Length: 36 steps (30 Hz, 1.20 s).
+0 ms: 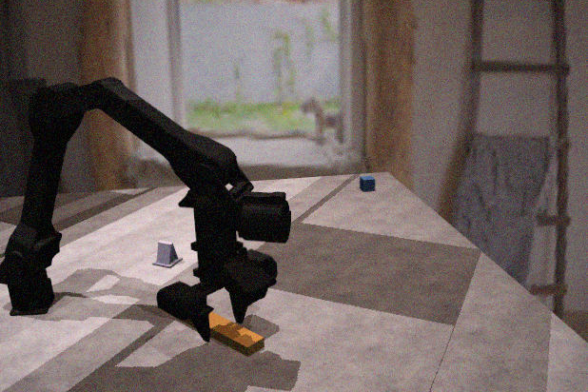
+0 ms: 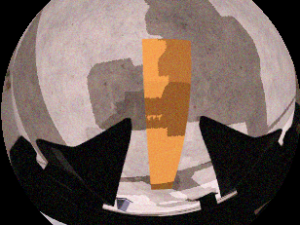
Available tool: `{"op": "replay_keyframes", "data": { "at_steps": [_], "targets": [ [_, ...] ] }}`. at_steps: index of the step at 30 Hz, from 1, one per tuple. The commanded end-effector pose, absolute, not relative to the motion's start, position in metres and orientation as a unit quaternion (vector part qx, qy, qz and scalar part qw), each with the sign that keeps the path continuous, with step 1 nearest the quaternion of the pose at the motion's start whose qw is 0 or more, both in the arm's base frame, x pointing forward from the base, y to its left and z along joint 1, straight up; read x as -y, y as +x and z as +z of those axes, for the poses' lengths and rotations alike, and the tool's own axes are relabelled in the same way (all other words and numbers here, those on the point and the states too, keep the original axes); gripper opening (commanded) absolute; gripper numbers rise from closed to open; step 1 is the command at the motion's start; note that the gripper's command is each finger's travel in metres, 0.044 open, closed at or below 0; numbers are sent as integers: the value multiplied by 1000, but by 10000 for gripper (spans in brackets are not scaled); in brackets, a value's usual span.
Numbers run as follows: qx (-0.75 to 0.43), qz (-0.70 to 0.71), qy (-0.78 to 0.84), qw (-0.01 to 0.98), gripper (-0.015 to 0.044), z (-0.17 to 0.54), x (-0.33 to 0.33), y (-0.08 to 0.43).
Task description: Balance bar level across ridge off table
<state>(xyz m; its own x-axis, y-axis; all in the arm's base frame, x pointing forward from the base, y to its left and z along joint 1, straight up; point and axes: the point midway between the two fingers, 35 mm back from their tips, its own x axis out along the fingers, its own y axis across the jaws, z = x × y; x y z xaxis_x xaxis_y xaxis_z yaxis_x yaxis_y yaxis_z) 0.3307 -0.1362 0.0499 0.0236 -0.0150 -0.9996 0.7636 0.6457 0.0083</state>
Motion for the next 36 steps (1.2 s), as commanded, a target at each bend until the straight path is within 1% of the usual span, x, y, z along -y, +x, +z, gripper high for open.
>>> {"op": "replay_keyframes", "data": {
  "at_steps": [1,7,15,19,36],
  "targets": [
    [-631,-298,299,651,315,49,136,331],
    [-632,-299,296,651,157,50,136,331],
    [-632,-299,296,651,104,50,136,331],
    [-631,-299,297,651,0,56,136,331],
    [-631,-299,298,651,0,99,137,333]
  ]
}}
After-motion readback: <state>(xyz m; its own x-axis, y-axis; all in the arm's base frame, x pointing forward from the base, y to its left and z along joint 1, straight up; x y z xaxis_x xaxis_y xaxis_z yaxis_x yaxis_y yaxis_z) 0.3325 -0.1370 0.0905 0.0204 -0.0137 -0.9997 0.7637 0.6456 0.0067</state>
